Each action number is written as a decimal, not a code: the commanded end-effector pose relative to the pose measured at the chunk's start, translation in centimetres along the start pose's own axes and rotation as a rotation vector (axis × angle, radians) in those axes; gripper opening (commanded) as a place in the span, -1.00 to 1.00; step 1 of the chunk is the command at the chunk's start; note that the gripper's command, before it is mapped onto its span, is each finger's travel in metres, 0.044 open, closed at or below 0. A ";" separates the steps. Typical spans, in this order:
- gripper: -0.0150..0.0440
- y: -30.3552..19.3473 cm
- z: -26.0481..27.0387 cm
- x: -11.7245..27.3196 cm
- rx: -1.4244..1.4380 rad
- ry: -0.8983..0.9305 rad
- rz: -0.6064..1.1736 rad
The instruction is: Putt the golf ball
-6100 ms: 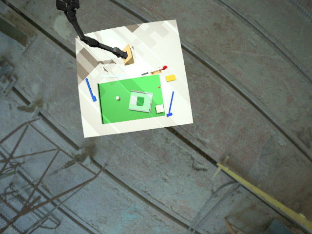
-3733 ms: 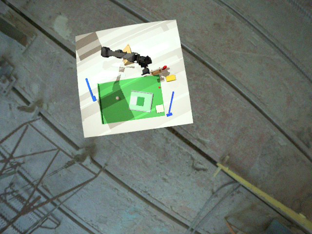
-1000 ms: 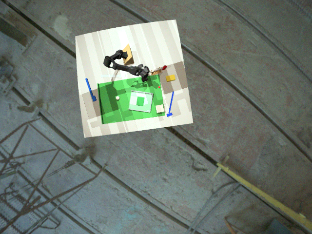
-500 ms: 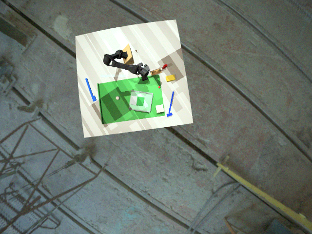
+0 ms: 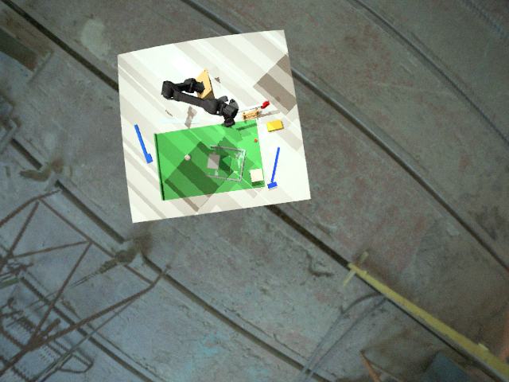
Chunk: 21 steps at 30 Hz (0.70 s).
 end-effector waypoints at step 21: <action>-0.49 -14.8 -1.1 5.9 -0.924 -0.087 0.069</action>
Point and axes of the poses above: the point midway between the two fingers, 35 mm back from their tips, its own x axis back along the fingers, its own z axis across the jaws, y = z × x, the point moved 5 cm from there along x, back along the fingers
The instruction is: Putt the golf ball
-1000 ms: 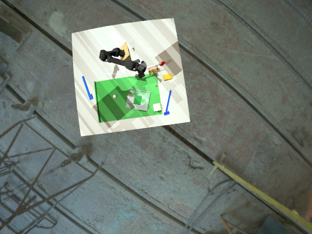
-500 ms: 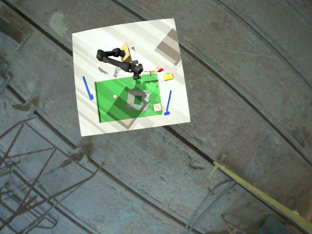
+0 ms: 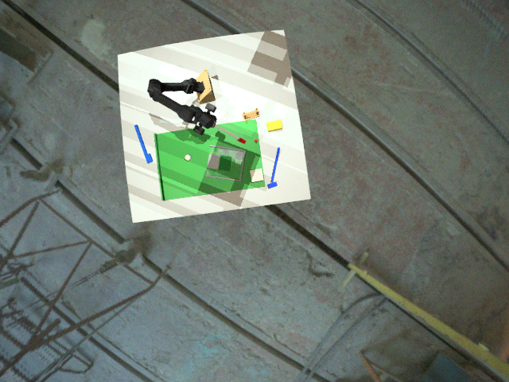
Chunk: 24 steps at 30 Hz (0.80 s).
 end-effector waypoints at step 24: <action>-0.49 -16.1 -6.9 3.5 -1.080 -0.167 0.061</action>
Point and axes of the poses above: the point midway between the two fingers, 35 mm back from their tips, its own x axis back along the fingers, its own z axis across the jaws, y = z × x, the point moved 5 cm from there along x, back along the fingers
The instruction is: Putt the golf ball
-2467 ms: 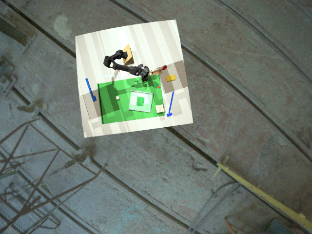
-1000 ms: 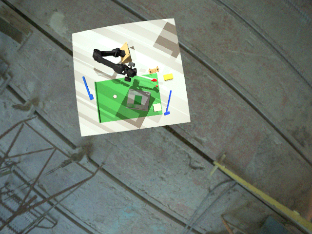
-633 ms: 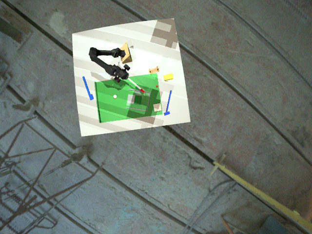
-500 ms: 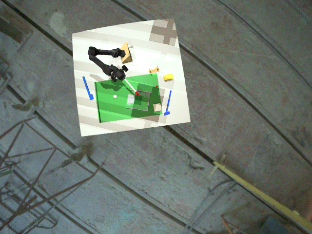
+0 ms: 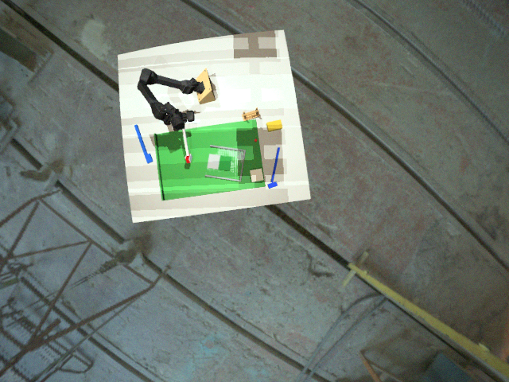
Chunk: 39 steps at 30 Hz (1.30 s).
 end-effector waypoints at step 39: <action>-0.49 -2.2 -4.2 -5.7 -0.270 -0.053 -0.005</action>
Point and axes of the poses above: the point midway between the two fingers, 35 mm back from their tips, its own x axis back along the fingers, its own z axis across the jaws, y = z × x, the point moved 5 cm from there along x, back along the fingers
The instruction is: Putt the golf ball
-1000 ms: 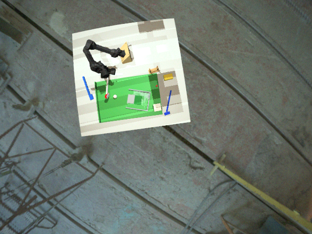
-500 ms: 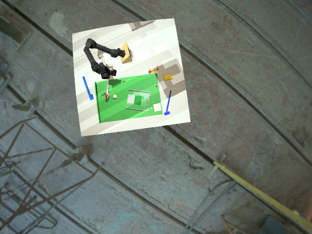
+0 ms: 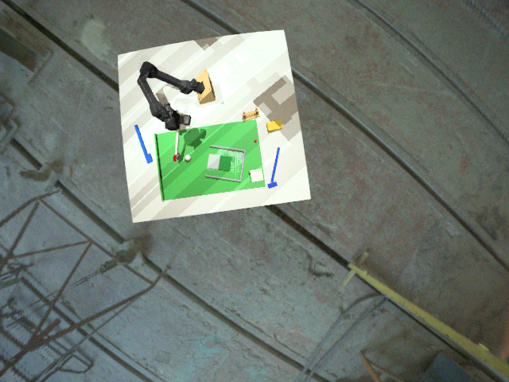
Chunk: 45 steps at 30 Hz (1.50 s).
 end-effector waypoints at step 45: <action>-0.49 0.5 7.4 -1.6 0.000 0.011 0.001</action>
Point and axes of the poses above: the point midway between the two fingers, 35 mm back from their tips, its own x axis back along the fingers, its own z axis across the jaws, y = z × x, the point moved 5 cm from there along x, back along the fingers
